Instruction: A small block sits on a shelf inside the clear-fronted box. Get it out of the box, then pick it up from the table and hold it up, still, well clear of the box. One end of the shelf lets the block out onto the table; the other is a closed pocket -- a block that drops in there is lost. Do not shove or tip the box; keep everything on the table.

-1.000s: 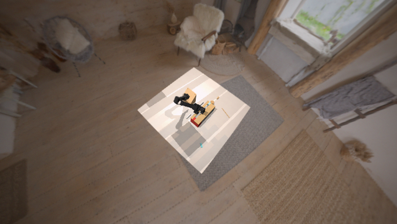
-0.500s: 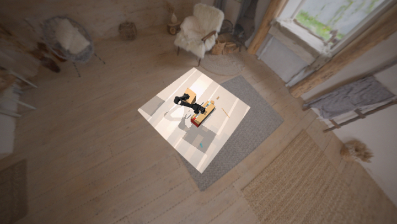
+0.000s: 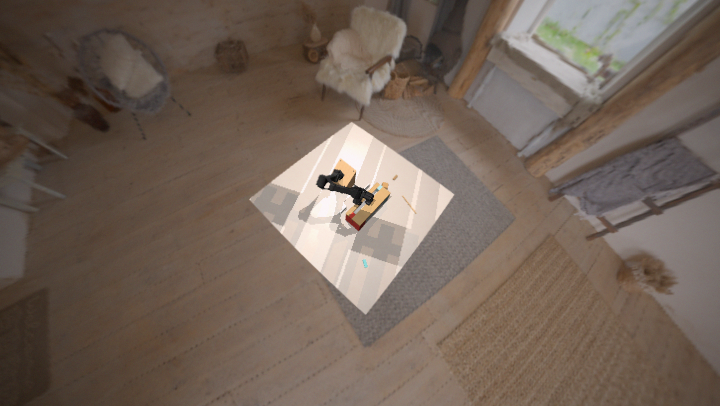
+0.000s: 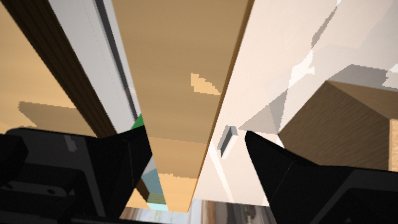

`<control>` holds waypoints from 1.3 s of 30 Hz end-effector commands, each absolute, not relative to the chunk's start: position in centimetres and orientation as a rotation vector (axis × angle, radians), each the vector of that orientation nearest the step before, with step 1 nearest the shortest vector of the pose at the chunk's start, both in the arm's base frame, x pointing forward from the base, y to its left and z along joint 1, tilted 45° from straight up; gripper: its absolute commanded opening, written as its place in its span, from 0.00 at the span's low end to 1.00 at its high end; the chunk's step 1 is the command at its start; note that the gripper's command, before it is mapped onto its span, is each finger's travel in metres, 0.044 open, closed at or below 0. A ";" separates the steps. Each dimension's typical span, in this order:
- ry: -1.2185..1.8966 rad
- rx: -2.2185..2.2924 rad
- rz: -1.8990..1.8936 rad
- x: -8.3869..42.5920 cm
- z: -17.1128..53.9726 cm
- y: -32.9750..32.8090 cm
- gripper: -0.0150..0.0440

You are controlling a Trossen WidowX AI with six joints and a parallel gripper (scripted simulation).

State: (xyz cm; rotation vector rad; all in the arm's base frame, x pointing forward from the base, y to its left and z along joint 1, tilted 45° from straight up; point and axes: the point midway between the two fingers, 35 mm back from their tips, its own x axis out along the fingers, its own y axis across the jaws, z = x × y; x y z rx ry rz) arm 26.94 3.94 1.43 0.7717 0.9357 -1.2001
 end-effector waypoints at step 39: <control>0.938 0.776 -1.200 26.7 0.0 5.4 0.93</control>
